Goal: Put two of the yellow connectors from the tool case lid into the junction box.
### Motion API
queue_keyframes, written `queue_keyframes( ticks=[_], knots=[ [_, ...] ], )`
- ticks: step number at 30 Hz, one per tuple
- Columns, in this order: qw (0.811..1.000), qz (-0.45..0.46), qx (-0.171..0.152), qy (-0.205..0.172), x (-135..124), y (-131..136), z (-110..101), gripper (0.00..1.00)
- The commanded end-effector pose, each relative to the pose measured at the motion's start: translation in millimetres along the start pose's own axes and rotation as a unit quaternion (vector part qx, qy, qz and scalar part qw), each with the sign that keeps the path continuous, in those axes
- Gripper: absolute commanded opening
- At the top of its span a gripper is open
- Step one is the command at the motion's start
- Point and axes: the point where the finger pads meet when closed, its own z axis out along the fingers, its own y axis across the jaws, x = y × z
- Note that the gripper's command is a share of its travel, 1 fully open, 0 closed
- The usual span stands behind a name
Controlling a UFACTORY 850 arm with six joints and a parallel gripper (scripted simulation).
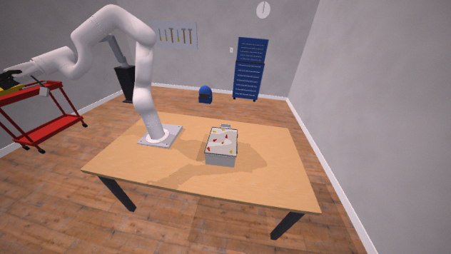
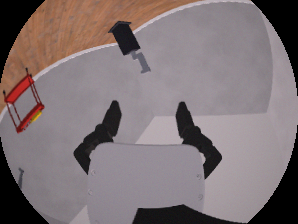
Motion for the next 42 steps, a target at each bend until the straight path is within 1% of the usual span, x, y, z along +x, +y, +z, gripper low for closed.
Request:
queue_keyframes(
  ticks=[1, 12, 19, 25, 27, 33, 37, 42],
  knots=[
    [1.000, 0.000, -0.001, 0.000, 0, 2, 1, 1.00],
    [1.000, 0.008, -0.006, 0.009, 6, 12, 13, 1.00],
    [0.999, 0.020, -0.014, 0.027, 19, 33, 34, 1.00],
    [0.998, 0.035, -0.023, 0.051, 39, 62, 58, 1.00],
    [0.998, 0.035, -0.023, 0.051, 39, 62, 58, 1.00],
    [0.994, 0.051, -0.033, 0.087, 70, 104, 86, 1.00],
    [0.990, 0.061, -0.039, 0.118, 99, 139, 104, 1.00],
    [0.985, 0.069, -0.044, 0.154, 135, 181, 119, 1.00]
  ],
)
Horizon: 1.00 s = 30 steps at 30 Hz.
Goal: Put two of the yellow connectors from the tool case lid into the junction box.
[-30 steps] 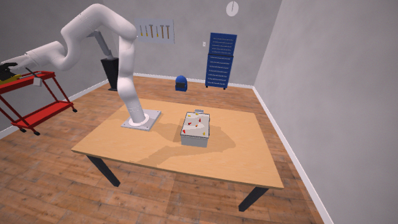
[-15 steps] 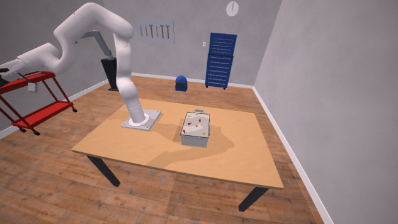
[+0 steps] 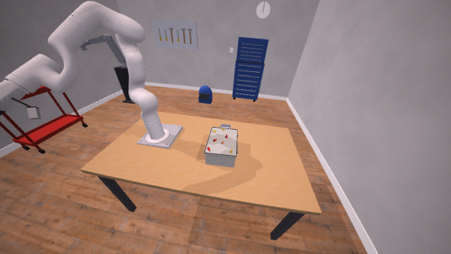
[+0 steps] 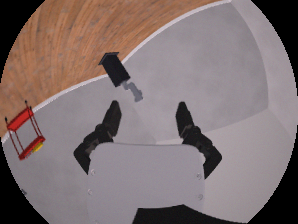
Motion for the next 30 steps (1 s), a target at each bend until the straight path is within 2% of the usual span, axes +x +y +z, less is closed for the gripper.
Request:
queue_keyframes(
  ticks=[1, 2, 6, 15, 17, 19, 21, 30],
  knots=[
    [1.000, 0.010, -0.002, 0.027, 26, 32, 29, 1.00],
    [1.000, 0.010, -0.002, 0.027, 26, 32, 29, 1.00],
    [0.998, 0.016, -0.003, 0.066, 67, 69, 51, 1.00],
    [0.991, 0.018, -0.001, 0.132, 146, 131, 74, 1.00],
    [0.989, 0.018, 0.000, 0.147, 165, 145, 77, 1.00],
    [0.989, 0.018, 0.000, 0.147, 165, 145, 77, 1.00],
    [0.985, 0.015, 0.003, 0.171, 198, 167, 80, 1.00],
    [0.972, 0.003, 0.015, 0.234, 286, 220, 74, 1.00]
  ],
)
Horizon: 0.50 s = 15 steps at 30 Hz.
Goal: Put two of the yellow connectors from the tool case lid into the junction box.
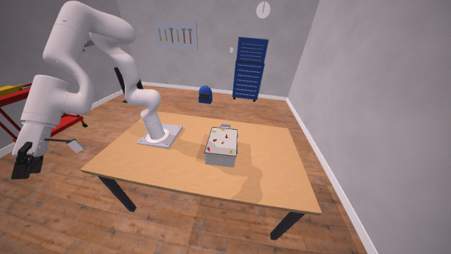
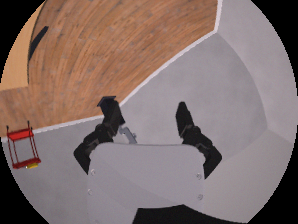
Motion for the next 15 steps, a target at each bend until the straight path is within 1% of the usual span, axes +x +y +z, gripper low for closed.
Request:
queue_keyframes(
  ticks=[1, 4, 6, 8, 11, 15],
  knots=[
    [0.999, -0.006, 0.010, 0.038, 49, 33, 18, 1.00],
    [0.998, -0.011, 0.016, 0.059, 81, 48, 25, 1.00],
    [0.998, -0.011, 0.016, 0.059, 81, 48, 25, 1.00],
    [0.996, -0.019, 0.025, 0.083, 120, 66, 30, 1.00],
    [0.994, -0.025, 0.031, 0.100, 148, 77, 32, 1.00],
    [0.990, -0.036, 0.043, 0.127, 194, 92, 34, 1.00]
  ],
)
